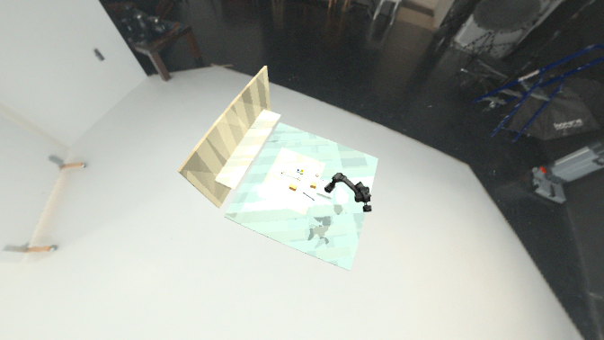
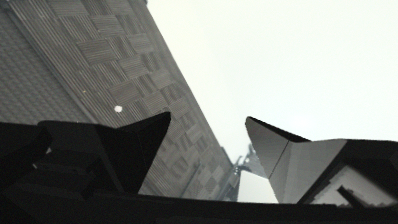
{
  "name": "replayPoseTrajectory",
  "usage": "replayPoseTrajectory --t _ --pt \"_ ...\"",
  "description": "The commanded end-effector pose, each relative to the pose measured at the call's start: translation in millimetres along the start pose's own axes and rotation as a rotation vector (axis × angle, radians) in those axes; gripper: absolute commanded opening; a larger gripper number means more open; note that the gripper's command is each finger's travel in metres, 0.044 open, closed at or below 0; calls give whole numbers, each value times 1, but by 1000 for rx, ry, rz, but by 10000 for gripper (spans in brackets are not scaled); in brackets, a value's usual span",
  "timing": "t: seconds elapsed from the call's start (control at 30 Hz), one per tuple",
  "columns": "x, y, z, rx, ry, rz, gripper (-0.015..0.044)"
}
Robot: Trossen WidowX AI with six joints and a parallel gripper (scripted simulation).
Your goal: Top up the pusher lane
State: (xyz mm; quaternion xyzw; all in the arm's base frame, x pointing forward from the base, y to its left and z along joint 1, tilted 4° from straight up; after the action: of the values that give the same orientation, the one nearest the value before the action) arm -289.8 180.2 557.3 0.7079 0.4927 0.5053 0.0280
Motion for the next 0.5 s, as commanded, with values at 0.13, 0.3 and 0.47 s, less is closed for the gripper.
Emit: replayPoseTrajectory --t 0.13,0.3,0.47 --pt "25 -12 34 -223 -22 2 440" --pt "57 -23 89 -534 -68 -20 440" --pt "83 -25 153 -832 -130 -71 440"
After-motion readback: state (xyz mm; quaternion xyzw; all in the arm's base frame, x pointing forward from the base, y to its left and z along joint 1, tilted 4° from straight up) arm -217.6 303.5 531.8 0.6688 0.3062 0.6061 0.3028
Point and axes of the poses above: the point midway between the two fingers, 35 mm back from their tips, its own x axis out along the fingers, its own y axis across the jaws, z = x × y, the point moved 5 cm from there along -x, back along the fingers, and after that the axes turned 11 degrees about x, right-handed, at the moved point
